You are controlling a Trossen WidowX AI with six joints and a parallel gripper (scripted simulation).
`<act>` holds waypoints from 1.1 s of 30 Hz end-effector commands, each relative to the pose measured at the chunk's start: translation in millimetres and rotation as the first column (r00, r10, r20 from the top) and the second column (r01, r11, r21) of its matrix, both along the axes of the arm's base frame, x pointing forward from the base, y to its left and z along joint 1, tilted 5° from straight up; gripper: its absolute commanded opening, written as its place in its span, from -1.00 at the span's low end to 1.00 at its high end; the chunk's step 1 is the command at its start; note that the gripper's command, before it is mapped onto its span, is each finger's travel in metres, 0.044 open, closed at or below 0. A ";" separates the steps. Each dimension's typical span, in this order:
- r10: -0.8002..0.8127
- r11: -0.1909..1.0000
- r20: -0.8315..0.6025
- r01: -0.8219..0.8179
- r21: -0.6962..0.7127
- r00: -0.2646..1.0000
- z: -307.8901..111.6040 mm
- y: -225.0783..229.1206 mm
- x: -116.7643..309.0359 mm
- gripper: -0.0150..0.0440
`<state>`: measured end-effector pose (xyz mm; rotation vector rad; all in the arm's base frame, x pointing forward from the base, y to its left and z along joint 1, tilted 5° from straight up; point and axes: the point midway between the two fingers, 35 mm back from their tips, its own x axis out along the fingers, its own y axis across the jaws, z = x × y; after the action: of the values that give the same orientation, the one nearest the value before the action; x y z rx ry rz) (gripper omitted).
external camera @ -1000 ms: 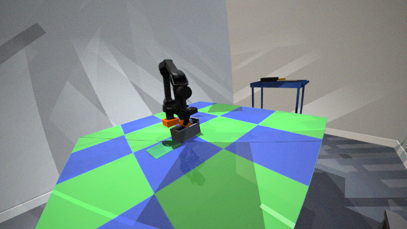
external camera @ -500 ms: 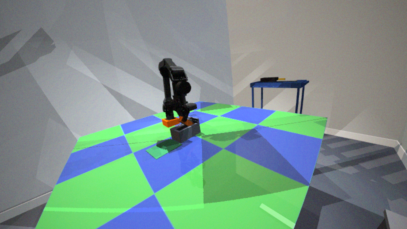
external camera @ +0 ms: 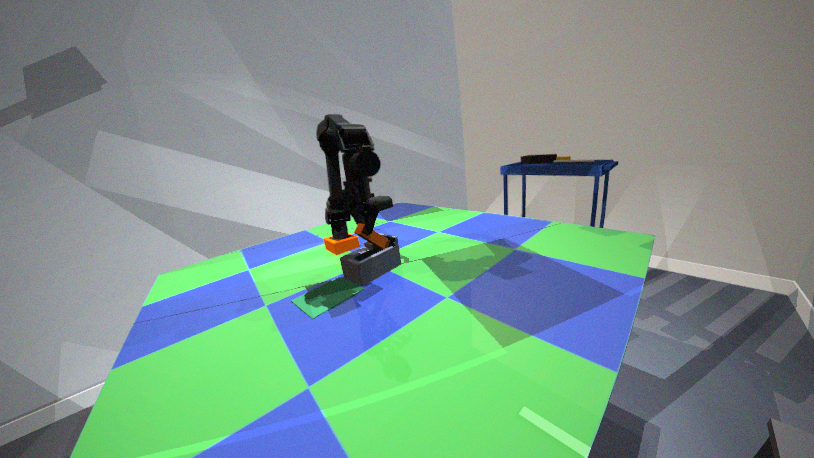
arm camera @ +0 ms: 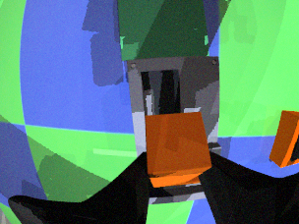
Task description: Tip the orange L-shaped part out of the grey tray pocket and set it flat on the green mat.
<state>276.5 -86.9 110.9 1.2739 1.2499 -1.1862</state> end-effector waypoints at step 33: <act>0.003 1.000 0.005 -0.003 0.001 1.000 28.7 -31.1 -2.4 -0.49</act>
<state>274.2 -105.2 139.9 1.2718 1.2542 -1.1847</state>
